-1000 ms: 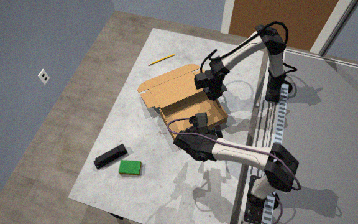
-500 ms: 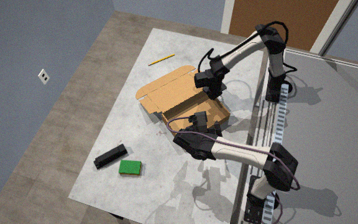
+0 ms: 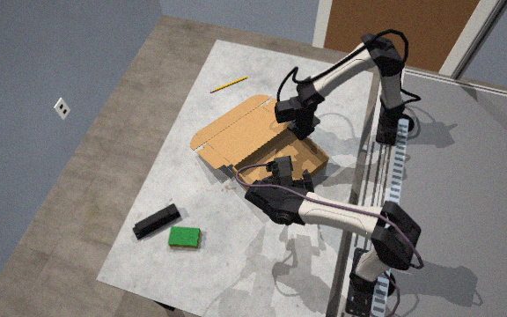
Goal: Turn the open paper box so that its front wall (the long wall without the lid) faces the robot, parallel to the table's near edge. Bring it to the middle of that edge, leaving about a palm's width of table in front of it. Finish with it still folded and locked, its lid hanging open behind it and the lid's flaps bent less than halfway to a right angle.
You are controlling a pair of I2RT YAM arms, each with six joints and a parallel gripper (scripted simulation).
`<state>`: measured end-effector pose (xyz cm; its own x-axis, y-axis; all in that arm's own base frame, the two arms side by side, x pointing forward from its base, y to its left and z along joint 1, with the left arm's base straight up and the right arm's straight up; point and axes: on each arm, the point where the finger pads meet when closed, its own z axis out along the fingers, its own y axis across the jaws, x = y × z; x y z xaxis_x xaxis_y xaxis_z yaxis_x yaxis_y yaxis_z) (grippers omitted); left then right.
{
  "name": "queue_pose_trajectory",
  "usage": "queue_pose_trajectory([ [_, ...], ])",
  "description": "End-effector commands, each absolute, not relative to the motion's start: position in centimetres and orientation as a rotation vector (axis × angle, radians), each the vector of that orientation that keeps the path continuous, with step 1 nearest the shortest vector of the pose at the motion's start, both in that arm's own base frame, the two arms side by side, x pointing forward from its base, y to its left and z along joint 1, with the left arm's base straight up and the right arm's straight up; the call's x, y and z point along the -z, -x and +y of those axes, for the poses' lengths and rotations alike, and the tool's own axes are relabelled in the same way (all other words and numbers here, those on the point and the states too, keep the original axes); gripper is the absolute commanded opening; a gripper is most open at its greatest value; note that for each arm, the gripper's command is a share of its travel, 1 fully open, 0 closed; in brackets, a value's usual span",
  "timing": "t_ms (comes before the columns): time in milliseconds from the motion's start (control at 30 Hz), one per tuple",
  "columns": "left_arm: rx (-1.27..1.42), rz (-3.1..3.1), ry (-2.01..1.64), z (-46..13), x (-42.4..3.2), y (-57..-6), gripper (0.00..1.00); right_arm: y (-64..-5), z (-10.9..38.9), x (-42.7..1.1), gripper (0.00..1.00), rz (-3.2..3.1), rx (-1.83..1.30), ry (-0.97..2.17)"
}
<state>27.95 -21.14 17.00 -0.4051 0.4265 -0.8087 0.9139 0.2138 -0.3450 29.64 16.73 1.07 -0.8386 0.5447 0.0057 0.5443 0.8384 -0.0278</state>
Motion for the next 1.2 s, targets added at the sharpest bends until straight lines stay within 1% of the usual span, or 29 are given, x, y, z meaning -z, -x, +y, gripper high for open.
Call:
queue_pose_trajectory([
  [0, 1.097, 1.885, -1.250, -21.8, -18.1, -29.1, 1.00, -30.4, 16.7, -2.0, 0.00, -3.050, 0.019, 0.842],
  [800, 1.097, 1.883, -1.244, -22.4, -18.4, -29.6, 1.00, -31.3, 16.2, -1.9, 0.00, -3.113, 0.005, 0.548],
  [1167, 1.093, 1.884, -1.237, -22.4, -18.4, -29.8, 1.00, -31.4, 15.8, -1.2, 0.00, -3.116, -0.017, 0.425],
])
